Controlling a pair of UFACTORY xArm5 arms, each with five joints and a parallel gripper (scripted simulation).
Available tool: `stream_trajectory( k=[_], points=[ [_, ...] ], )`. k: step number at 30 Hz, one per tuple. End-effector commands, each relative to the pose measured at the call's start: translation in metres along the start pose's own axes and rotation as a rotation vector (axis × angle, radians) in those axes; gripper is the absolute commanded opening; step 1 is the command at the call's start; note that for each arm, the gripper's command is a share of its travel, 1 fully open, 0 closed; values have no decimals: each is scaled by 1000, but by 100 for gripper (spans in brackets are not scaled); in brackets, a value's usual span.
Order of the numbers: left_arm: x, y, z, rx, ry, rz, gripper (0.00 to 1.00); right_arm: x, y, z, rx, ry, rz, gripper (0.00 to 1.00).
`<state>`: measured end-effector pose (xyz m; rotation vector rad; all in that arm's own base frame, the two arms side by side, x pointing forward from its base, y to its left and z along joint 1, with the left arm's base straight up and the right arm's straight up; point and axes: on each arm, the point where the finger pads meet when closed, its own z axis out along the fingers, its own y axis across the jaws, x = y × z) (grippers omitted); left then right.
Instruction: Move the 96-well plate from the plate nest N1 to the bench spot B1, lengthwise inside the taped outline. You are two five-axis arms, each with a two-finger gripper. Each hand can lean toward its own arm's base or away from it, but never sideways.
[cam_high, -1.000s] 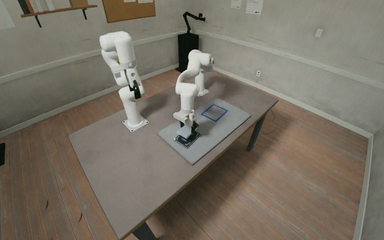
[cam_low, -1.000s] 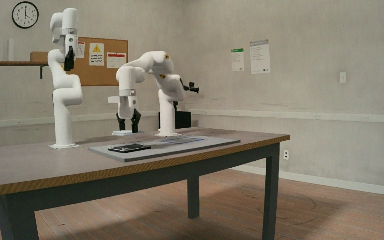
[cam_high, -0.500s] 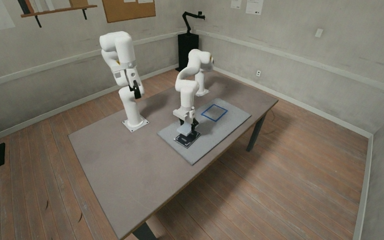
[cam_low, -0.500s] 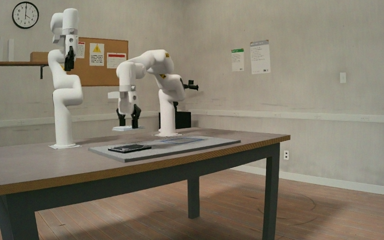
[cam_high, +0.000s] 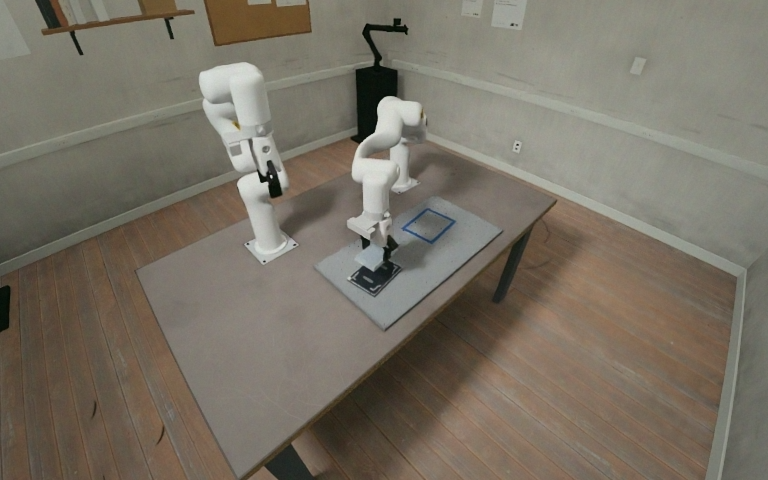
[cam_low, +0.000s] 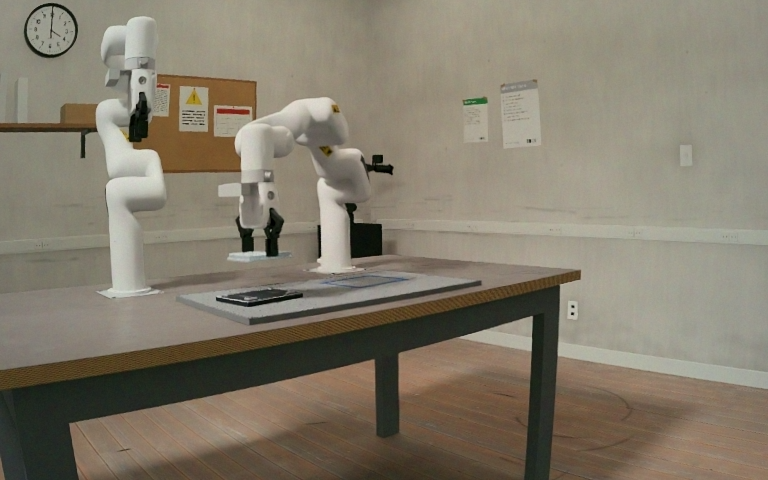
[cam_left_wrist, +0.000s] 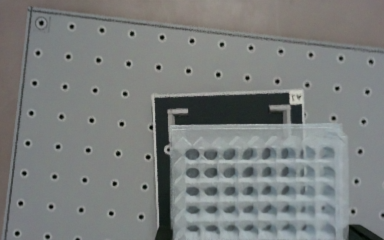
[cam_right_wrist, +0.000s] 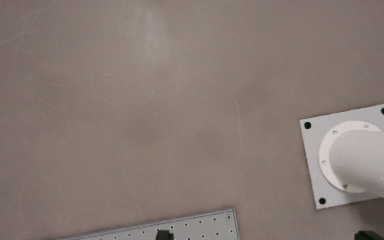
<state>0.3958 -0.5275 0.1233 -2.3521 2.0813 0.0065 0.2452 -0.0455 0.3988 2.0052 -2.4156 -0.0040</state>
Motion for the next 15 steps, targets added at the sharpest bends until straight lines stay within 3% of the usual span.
stream_trajectory(
  k=[1, 15],
  points=[
    [-12, -1, -3, 5, 8, 13, 0, 0, 0, -1, 3, 0, 0, 100],
    [-55, 0, -1, 5, 8, 13, 0, 0, 0, -1, 3, 0, 0, 100]
  ],
)
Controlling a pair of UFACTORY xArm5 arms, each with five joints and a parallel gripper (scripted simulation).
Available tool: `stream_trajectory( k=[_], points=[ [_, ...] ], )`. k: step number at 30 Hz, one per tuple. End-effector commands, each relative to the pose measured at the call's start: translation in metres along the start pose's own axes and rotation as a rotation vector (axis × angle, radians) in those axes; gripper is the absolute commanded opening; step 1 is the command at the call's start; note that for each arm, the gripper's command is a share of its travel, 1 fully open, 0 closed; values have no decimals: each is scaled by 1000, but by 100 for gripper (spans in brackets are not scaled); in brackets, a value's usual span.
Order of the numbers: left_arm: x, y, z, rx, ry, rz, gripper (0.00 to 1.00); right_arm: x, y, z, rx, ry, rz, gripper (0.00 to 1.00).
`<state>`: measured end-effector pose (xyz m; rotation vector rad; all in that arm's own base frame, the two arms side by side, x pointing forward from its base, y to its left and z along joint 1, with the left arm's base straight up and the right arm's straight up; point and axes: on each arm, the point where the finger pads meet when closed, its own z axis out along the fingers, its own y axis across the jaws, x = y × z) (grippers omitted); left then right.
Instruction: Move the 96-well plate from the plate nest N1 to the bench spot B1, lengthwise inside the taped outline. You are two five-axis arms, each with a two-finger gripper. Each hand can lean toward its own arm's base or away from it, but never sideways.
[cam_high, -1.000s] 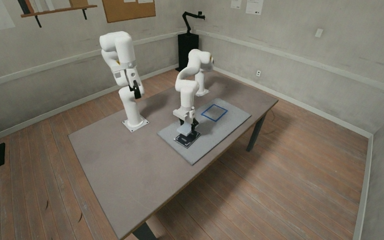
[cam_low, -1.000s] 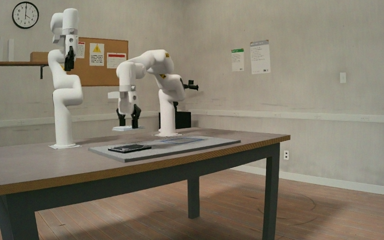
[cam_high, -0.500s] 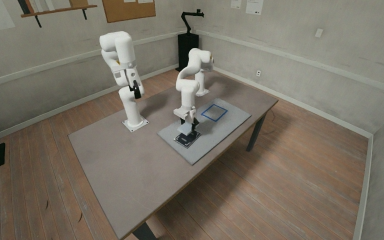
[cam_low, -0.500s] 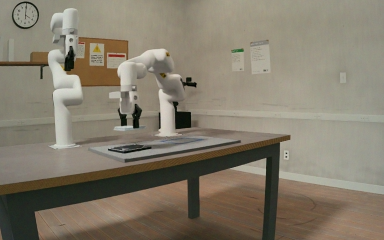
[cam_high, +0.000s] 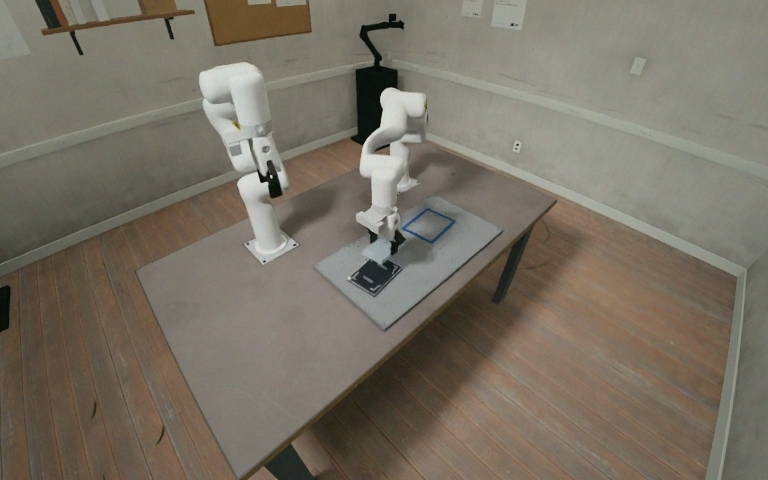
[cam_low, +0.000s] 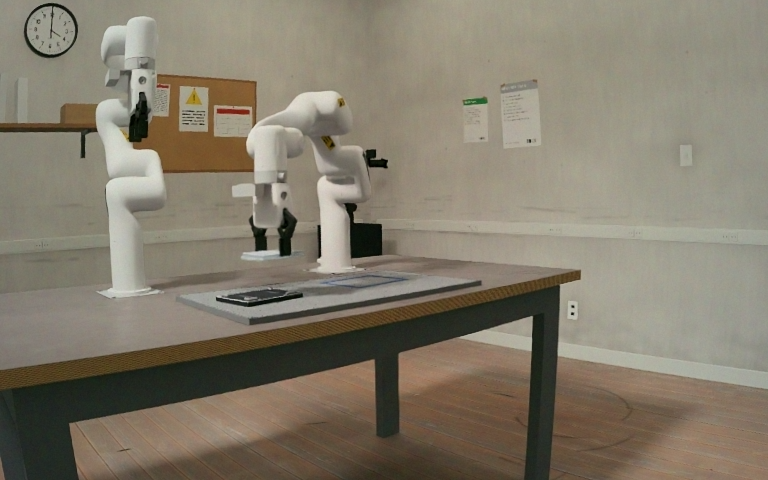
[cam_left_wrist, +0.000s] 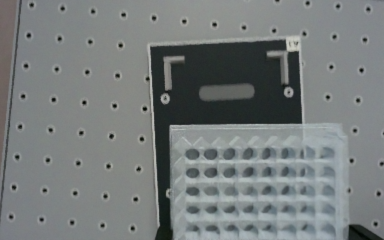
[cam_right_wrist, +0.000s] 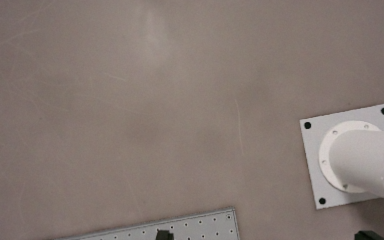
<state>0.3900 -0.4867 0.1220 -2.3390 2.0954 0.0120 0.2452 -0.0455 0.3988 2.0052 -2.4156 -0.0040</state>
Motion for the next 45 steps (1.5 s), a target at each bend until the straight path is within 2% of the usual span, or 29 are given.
stream_trajectory(
  k=[1, 45],
  points=[
    [-17, 0, -2, 7, 11, 0, 0, 0, 0, -1, 3, 0, 0, 100],
    [-144, 4, 3, 7, 10, 0, 0, 0, 0, -1, 3, 0, 0, 100]
  ],
)
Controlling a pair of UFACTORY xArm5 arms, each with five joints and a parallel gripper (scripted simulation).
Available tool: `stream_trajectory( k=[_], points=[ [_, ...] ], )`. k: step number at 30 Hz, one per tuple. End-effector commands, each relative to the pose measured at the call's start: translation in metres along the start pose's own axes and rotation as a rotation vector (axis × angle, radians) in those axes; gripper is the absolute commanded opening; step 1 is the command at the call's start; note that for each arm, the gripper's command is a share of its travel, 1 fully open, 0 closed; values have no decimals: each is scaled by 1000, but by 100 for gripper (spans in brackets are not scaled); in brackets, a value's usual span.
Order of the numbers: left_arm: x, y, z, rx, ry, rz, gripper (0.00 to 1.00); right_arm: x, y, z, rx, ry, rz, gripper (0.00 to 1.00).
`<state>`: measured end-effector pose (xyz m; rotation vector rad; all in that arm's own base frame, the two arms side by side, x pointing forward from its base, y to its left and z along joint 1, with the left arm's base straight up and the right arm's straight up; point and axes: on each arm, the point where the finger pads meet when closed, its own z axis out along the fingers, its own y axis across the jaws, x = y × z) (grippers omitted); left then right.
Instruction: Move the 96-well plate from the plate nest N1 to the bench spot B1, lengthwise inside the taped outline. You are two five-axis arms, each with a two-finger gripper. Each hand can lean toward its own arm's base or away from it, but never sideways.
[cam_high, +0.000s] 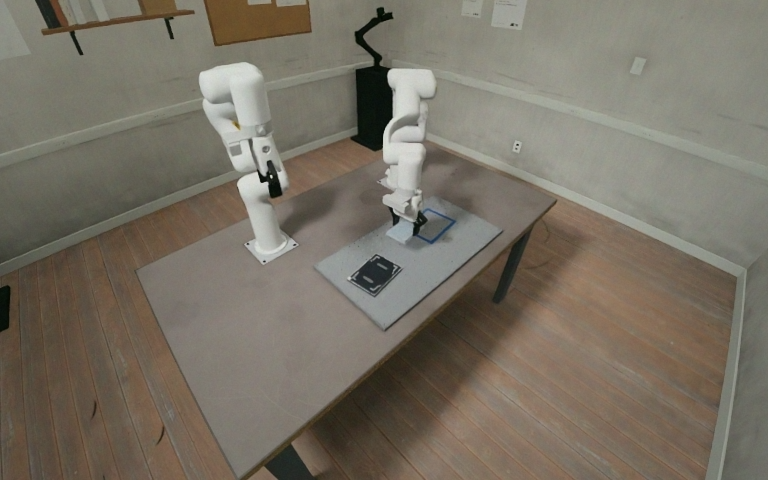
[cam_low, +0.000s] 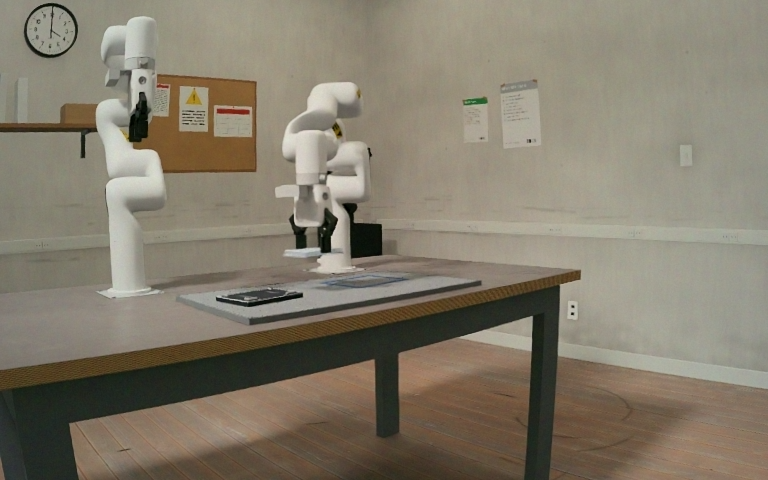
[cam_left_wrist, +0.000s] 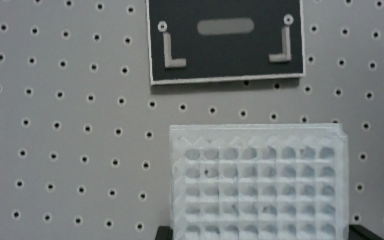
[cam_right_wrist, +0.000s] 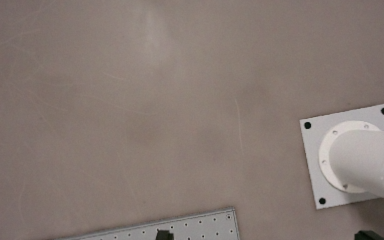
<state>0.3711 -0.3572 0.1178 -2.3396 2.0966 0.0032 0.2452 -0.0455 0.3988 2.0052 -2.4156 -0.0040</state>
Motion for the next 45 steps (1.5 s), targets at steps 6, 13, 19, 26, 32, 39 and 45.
stream_trajectory(
  k=[6, 13, 19, 26, 32, 39, 45],
  points=[
    [-33, 0, -1, 4, 5, 0, 0, 0, 0, -1, 3, 0, 0, 100],
    [-49, 1, 0, 4, 5, 0, 0, 0, 0, -1, 3, 0, 0, 100],
    [-69, 1, 0, 4, 5, 0, 0, 0, 0, -1, 3, 0, 0, 100],
    [-89, 2, 1, 4, 4, 0, 0, 0, 0, -1, 3, 0, 0, 100],
    [-106, 3, 2, 4, 4, 0, 0, 0, 0, -1, 3, 0, 0, 100],
    [-129, 3, 3, 4, 4, 0, 0, 0, 0, -1, 3, 0, 0, 100],
    [-143, 4, 3, 4, 4, 0, 0, 0, 0, -1, 3, 0, 0, 100]
  ],
)
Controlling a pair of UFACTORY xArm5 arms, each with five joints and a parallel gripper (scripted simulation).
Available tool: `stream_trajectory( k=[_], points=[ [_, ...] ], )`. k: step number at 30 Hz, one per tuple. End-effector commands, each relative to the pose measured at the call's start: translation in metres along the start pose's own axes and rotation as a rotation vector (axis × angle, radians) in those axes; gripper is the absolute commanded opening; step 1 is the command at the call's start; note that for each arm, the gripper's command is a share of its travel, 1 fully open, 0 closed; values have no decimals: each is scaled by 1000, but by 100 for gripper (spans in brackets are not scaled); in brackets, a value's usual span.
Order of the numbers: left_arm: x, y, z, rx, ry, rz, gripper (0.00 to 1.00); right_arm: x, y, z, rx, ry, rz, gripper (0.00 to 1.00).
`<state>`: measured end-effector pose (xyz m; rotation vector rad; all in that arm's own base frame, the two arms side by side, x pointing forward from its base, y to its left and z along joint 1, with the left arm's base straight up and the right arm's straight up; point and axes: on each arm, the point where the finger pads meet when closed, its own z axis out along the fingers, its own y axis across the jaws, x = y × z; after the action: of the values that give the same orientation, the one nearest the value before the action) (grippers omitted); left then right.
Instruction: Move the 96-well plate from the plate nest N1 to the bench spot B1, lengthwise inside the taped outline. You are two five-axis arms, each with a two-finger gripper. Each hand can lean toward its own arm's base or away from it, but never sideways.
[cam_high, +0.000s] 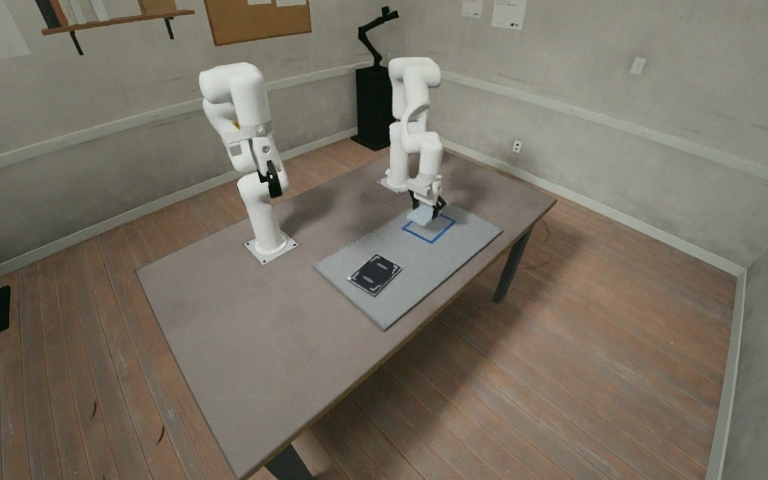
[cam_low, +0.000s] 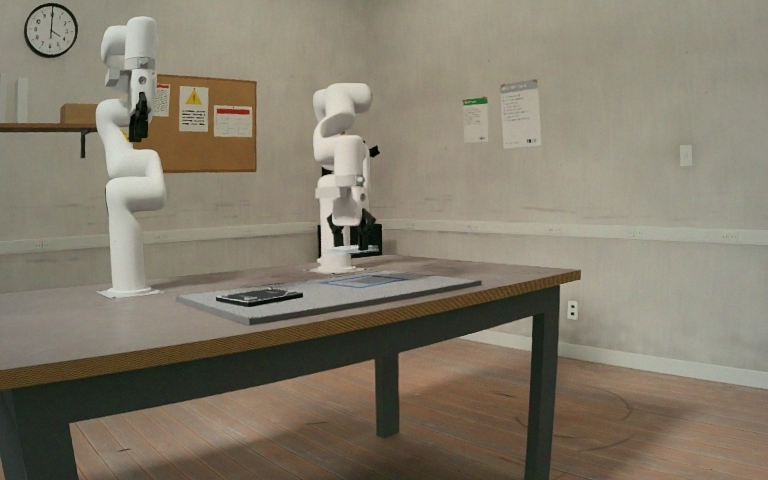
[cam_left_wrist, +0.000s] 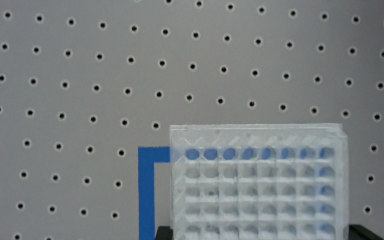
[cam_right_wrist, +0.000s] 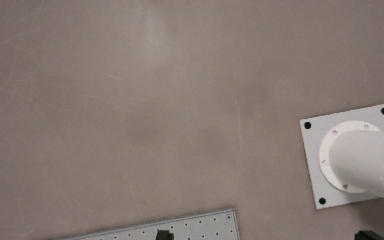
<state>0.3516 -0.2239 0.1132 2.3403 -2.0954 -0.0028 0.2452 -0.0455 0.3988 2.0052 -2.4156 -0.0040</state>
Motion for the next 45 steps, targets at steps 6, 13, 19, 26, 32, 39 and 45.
stream_trajectory(
  k=[6, 13, 19, 26, 32, 39, 45],
  points=[
    [-28, 0, -1, 5, 3, 1, 0, 0, 0, -1, 3, 0, 0, 100],
    [-51, 1, 0, 5, 3, 1, 0, 0, 0, -1, 3, 0, 0, 100],
    [-52, 1, 0, 5, 3, 1, 0, 0, 0, -1, 3, 0, 0, 100],
    [-52, 1, 0, 5, 3, 1, 0, 0, 0, -1, 3, 0, 0, 100],
    [-52, 1, 0, 5, 3, 1, 0, 0, 0, -1, 3, 0, 0, 100],
    [-52, 1, 0, 5, 3, 1, 0, 0, 0, -1, 3, 0, 0, 100],
    [-52, 1, 0, 5, 3, 1, 0, 0, 0, -1, 3, 0, 0, 100]
  ],
)
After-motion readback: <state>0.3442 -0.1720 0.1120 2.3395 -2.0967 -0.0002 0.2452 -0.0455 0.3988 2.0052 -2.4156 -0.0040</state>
